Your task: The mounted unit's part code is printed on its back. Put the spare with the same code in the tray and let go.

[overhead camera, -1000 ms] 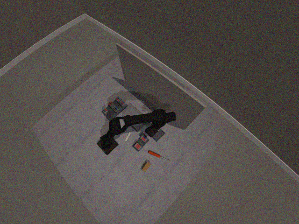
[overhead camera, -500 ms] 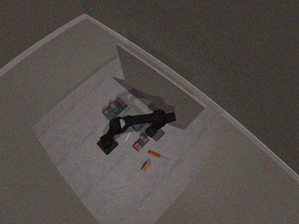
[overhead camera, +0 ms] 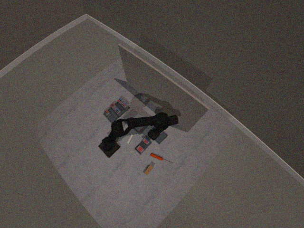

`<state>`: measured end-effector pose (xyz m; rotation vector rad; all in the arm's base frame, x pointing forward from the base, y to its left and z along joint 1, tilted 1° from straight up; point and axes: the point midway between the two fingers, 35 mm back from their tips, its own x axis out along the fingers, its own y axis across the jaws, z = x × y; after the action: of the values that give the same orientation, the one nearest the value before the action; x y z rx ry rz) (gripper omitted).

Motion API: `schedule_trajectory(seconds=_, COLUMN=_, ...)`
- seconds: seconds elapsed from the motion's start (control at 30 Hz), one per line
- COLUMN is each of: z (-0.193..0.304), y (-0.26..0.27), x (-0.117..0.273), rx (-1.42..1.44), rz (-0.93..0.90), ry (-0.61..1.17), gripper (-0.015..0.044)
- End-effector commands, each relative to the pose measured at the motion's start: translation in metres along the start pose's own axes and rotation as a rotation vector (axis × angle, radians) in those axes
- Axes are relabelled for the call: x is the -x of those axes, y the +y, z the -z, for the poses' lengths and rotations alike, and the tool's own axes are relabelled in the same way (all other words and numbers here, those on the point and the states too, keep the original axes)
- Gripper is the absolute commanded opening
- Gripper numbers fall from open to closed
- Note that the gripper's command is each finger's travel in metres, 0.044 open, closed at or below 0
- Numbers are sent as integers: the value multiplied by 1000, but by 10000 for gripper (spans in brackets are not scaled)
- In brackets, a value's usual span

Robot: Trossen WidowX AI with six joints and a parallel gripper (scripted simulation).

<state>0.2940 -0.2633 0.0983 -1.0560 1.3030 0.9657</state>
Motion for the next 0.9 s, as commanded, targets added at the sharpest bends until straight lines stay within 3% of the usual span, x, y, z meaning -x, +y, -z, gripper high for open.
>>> schedule_trajectory(seconds=0.0, z=-1, y=1, x=-4, rx=4, rz=-2, ry=-5, gripper=0)
schedule_trajectory(seconds=0.87, z=-2, y=3, x=-23, rx=4, rz=-2, ry=-5, gripper=0)
